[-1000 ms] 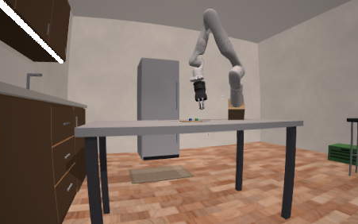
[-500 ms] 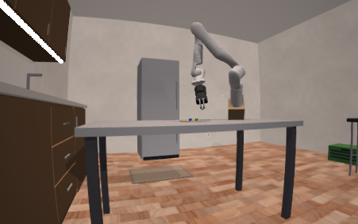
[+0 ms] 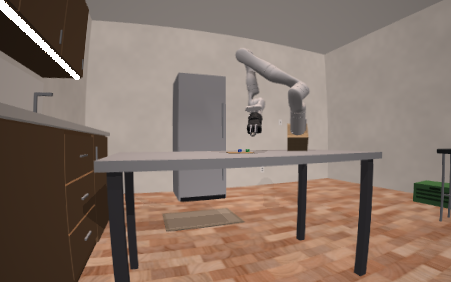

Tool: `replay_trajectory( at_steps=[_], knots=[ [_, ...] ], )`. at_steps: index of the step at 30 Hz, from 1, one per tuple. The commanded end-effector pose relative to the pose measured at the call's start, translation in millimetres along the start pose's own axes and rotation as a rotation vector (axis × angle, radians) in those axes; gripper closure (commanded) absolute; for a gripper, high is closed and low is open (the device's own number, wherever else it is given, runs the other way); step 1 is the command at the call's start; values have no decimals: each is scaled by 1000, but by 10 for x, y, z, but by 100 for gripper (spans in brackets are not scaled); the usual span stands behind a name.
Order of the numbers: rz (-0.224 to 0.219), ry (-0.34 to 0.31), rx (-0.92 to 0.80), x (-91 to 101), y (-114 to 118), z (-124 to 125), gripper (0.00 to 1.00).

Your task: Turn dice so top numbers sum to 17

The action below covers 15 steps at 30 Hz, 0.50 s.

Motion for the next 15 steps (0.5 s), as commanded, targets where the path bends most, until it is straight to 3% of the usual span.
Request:
replay_trajectory(
  at_steps=[1,5,15],
  knots=[
    [-34,75,-38,14,-16,-57,66],
    [-70,123,-29,32,-11,-85,66],
    [-113,173,-18,50,-7,-118,66]
  ],
)
Point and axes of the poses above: the point where the finger pads meet when closed, its own x axis back along the fingers, its own y axis across the jaws, z = x × y, the point moved 6 cm from there along x, back along the fingers, and after that the axes turned 2 degrees about -x, right-handed, at the moved point
